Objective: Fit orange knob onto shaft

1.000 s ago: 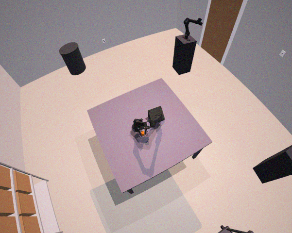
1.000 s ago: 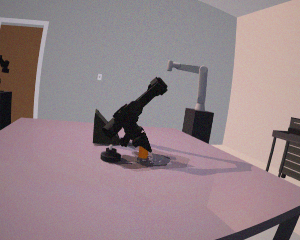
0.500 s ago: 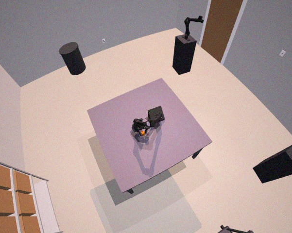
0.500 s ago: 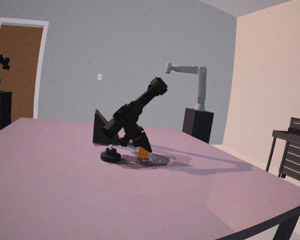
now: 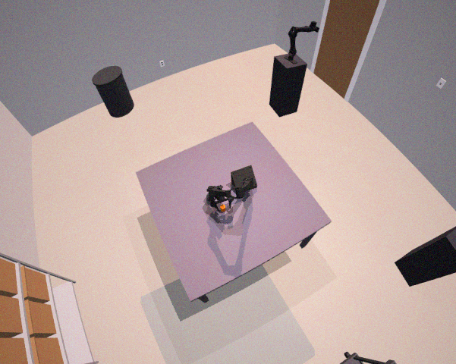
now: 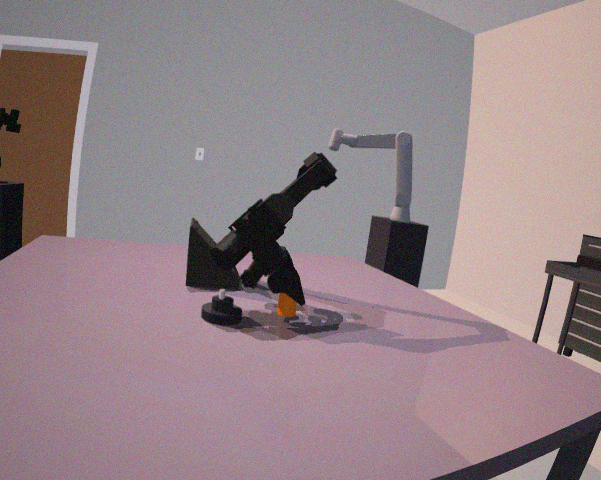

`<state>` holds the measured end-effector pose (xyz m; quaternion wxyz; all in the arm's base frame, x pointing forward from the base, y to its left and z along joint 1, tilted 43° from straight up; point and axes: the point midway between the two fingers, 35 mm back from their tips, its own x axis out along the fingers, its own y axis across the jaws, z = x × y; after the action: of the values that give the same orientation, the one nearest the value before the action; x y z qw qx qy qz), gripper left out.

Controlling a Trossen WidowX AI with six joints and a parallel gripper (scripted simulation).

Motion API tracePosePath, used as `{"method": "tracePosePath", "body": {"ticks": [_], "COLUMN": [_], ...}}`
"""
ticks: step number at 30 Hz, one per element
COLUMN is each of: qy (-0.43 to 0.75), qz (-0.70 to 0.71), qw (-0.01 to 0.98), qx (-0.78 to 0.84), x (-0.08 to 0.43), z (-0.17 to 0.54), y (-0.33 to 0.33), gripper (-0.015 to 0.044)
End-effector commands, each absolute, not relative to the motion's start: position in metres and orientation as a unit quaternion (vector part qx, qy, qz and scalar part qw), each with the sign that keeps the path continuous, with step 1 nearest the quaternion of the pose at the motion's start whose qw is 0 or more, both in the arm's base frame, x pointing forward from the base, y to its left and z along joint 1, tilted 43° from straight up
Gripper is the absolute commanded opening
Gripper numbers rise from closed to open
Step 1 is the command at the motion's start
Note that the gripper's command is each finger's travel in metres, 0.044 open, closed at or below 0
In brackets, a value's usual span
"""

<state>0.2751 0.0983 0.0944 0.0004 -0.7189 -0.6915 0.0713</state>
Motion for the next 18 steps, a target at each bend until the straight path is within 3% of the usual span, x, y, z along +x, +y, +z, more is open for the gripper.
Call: {"method": "tracePosePath", "body": {"ticks": [1, 8, 18], "qy": [-0.712, -0.62, -0.615], "qz": [0.13, 0.322, 0.327], "qw": [-0.073, -0.238, -0.241], "qx": [-0.686, -0.674, -0.675], "x": [0.275, 0.279, 0.279], "z": [0.116, 0.157, 0.159], "y": [0.084, 0.032, 0.03], "gripper": [0.044, 0.044, 0.044]}}
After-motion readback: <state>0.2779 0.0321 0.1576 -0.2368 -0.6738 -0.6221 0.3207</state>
